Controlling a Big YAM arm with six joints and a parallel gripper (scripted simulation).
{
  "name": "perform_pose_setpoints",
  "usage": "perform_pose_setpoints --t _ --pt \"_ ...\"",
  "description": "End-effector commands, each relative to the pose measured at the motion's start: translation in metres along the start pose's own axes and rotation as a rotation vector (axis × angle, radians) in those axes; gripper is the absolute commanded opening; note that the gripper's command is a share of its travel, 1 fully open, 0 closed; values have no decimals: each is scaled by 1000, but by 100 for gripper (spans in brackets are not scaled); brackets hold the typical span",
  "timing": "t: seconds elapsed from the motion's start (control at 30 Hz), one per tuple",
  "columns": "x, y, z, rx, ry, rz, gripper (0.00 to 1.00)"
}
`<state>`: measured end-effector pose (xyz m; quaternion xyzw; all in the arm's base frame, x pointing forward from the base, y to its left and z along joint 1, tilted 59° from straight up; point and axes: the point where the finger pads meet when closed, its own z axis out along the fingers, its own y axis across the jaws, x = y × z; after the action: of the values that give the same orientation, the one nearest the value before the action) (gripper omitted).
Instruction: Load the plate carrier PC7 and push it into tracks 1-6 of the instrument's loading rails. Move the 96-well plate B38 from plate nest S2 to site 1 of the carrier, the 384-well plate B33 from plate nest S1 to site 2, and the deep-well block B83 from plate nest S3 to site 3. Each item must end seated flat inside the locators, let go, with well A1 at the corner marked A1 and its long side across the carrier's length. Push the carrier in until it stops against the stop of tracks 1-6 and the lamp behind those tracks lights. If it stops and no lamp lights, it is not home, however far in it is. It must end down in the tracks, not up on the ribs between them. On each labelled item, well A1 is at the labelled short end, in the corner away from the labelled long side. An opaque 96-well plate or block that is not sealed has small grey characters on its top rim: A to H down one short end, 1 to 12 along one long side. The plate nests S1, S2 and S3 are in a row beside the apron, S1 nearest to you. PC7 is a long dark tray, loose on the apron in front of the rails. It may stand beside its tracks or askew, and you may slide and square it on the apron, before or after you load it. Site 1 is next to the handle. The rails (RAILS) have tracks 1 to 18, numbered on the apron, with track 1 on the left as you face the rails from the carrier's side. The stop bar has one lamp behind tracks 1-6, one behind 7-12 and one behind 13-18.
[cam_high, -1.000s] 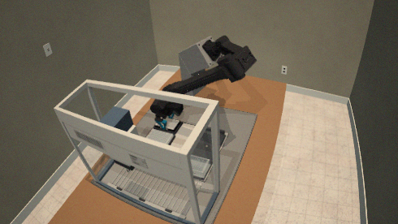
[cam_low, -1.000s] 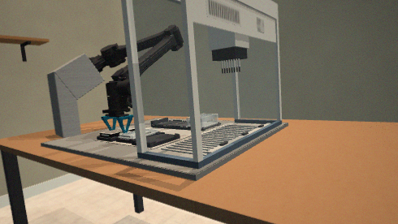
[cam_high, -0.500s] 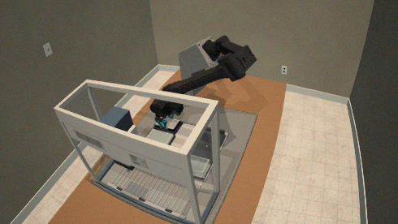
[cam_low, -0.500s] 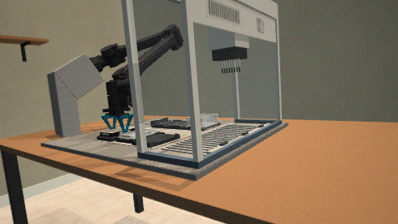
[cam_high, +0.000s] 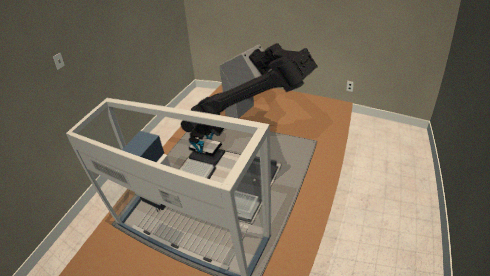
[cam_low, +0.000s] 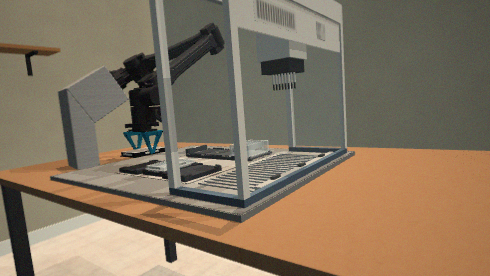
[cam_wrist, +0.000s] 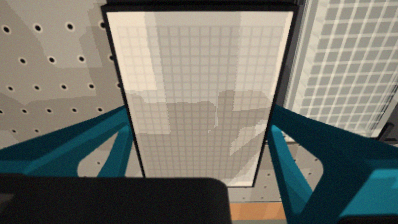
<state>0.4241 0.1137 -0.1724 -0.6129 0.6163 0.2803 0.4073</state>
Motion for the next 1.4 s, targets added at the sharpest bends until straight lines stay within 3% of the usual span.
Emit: perform_pose_setpoints --t 0.0,0.33,0.37,0.43,0.5,0.53,0.6,0.7,1.37 --pt "1 -11 -23 33 2 -25 0" --pt "2 -10 -43 32 2 -23 0" --pt "-1 3 -27 -15 -5 -24 0" --pt "1 -13 -53 37 3 -31 0" --pt "1 -14 -56 38 4 -33 0" --pt "0 -6 -46 16 1 -25 0" --pt "0 -6 -46 16 1 -25 0" --pt "-20 -7 -41 -5 -4 -21 0" --pt "-85 -38 -41 -2 0 -25 0"
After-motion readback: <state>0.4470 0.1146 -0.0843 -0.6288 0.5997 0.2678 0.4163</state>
